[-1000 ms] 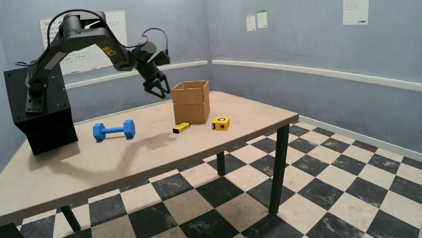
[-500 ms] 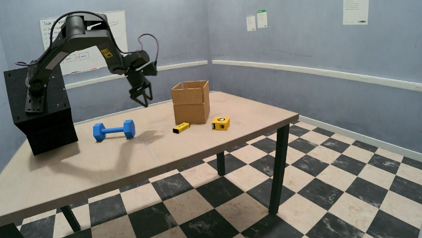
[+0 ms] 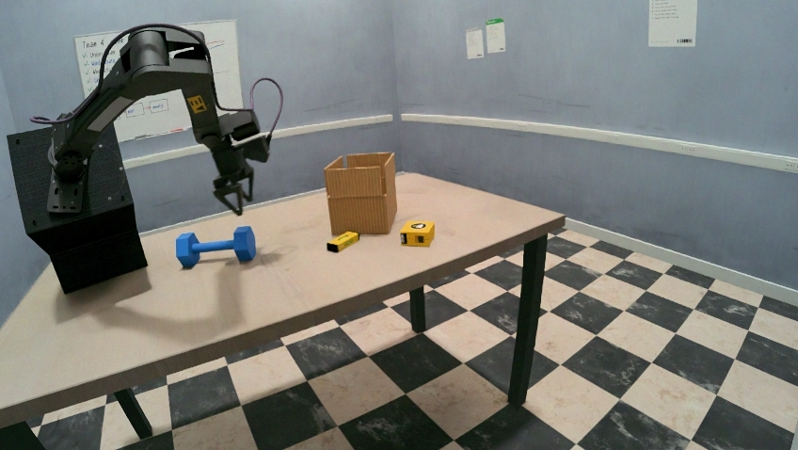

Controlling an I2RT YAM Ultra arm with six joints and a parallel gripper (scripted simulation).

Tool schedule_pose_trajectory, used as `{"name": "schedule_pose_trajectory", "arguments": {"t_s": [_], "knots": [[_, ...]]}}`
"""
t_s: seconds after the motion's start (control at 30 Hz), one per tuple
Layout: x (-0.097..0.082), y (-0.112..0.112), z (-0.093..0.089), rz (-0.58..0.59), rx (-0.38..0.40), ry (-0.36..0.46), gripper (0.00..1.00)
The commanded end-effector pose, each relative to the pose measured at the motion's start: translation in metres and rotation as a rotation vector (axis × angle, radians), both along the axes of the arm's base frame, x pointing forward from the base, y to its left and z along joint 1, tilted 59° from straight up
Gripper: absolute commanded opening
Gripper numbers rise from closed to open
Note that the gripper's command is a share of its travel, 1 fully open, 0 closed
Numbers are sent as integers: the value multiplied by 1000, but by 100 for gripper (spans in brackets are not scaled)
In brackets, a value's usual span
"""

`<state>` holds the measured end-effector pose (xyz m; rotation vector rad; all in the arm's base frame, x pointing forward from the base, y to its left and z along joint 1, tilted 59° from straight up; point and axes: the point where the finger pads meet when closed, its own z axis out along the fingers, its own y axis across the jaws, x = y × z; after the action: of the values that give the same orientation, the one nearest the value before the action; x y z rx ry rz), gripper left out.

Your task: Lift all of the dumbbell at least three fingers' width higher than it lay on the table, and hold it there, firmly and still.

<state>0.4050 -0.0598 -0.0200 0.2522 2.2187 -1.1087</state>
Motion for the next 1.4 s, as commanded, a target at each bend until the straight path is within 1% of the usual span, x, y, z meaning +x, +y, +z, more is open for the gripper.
{"name": "schedule_pose_trajectory", "arguments": {"t_s": [0.0, 0.03, 0.07, 0.1, 0.13, 0.17, 0.2, 0.23, 0.3, 0.33, 0.37, 0.43, 0.47, 1.1, 1.17, 1.27, 1.37], "knots": [[-13, 14, -13, -27, 26, 31, 100], [-43, 6, -27, -54, 12, 96, 100], [-42, 7, -27, -53, 12, 94, 100], [-27, 11, -20, -52, 25, 55, 100], [-56, 4, -33, -76, 10, 116, 100], [-51, 5, -31, -75, 15, 104, 100], [-67, 1, -37, -94, 7, 133, 100], [-57, 4, -33, -94, 16, 109, 100], [-57, 4, -33, -94, 16, 109, 100], [-76, -1, -40, -109, 8, 148, 100], [-83, -2, -42, -121, 4, 158, 100], [-91, -4, -44, -135, 0, 169, 100], [-77, 0, -39, -137, 14, 132, 100], [-77, 0, -40, -136, 14, 136, 100], [-75, 0, -41, -130, 17, 128, 100], [-80, -4, -44, -131, 13, 142, 100], [-89, -15, -49, -151, 10, 163, 100]]}}
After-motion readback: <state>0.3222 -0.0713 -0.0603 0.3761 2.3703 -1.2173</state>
